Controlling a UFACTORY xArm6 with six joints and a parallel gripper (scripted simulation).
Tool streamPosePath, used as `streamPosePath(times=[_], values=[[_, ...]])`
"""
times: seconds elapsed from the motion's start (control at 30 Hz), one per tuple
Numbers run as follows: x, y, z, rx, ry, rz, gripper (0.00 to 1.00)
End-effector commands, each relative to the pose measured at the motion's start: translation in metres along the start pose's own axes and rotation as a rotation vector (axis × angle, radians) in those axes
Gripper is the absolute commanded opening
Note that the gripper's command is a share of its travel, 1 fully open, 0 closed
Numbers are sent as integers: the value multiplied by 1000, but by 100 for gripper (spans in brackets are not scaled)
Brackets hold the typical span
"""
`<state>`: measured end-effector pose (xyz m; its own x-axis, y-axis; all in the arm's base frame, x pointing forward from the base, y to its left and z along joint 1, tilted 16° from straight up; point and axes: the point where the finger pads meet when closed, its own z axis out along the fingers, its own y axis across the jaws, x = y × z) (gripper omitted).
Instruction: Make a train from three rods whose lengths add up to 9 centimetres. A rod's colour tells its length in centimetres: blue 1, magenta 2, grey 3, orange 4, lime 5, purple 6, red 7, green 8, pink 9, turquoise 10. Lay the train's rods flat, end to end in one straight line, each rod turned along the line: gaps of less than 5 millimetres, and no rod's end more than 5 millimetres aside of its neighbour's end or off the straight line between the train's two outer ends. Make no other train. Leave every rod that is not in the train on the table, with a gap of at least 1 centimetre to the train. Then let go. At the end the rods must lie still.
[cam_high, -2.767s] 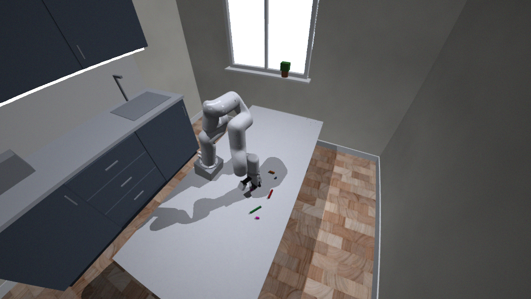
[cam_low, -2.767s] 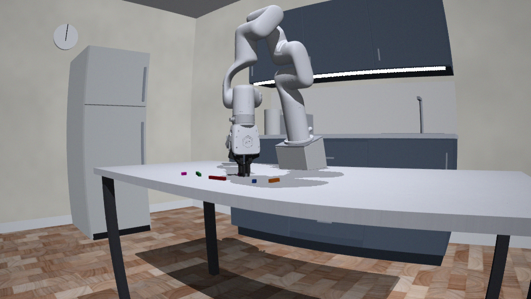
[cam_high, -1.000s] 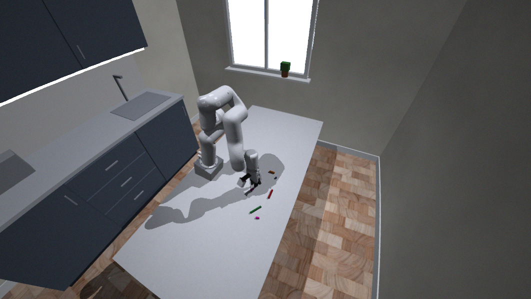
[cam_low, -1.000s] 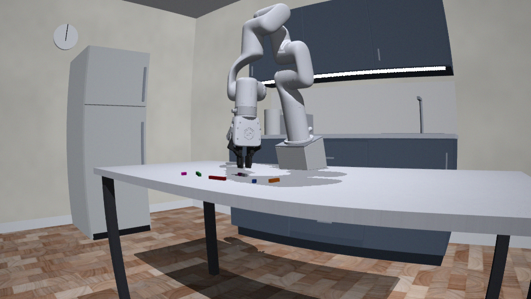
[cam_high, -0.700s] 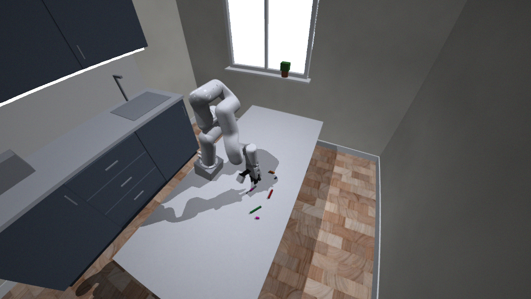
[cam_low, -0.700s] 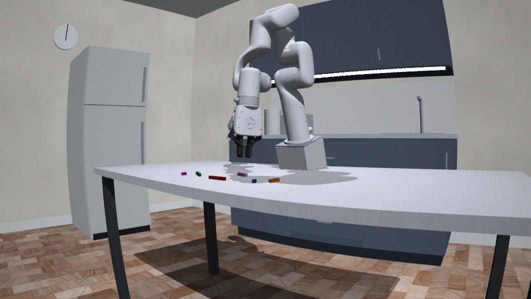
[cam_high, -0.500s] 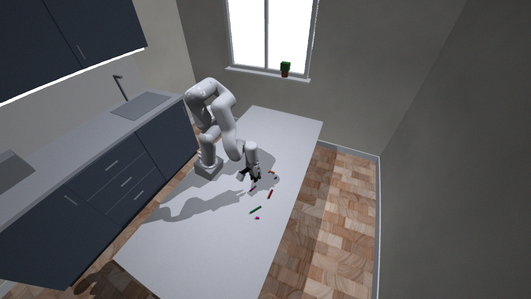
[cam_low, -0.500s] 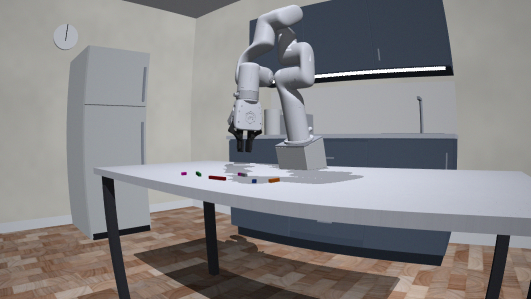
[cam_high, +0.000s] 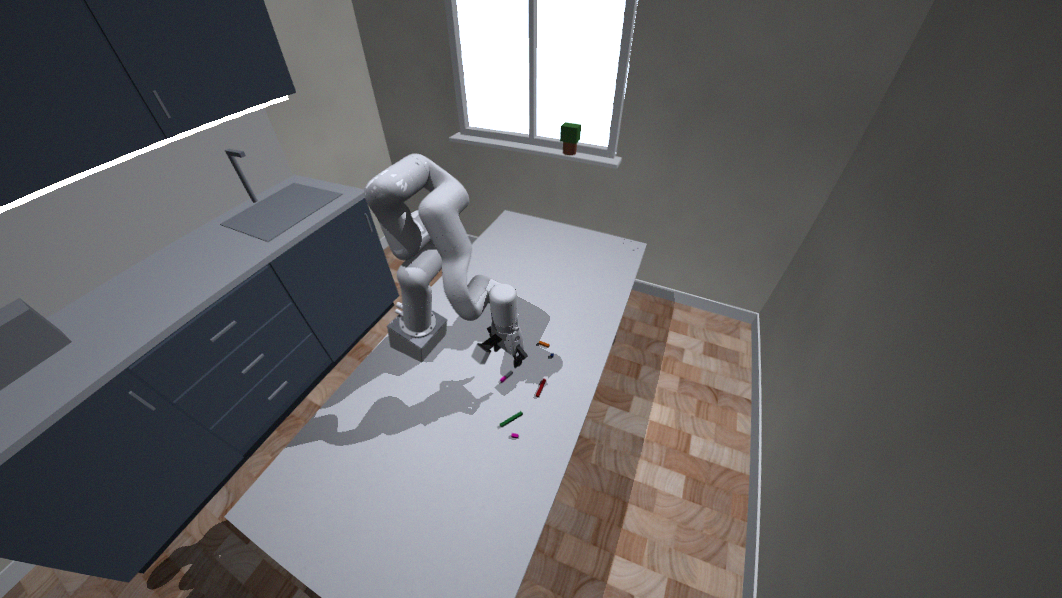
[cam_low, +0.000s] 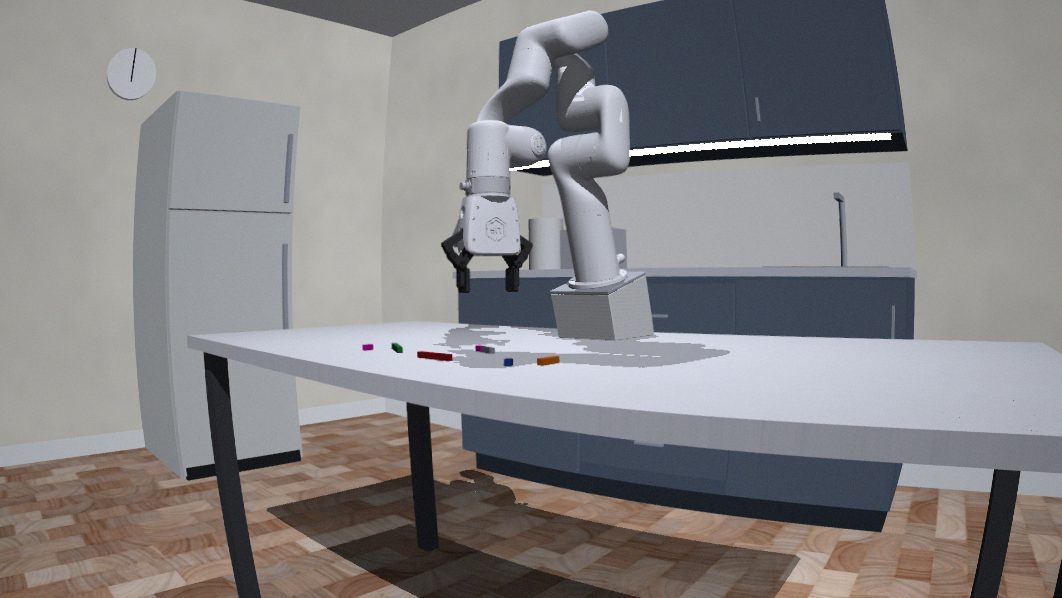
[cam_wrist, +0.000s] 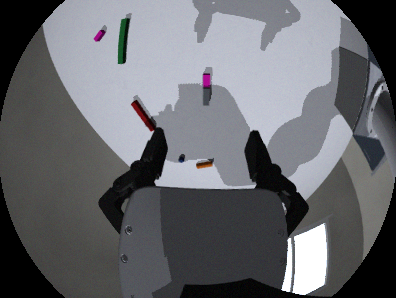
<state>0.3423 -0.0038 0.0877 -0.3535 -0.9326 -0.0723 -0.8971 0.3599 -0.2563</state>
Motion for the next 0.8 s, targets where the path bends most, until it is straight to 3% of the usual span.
streamPosePath(times=[0.0,0.43,0.77], values=[[0,-1,-1,1,-3,0,100],[-4,-2,-1,0,-3,27,100],[-37,-9,2,-5,-2,275,100]])
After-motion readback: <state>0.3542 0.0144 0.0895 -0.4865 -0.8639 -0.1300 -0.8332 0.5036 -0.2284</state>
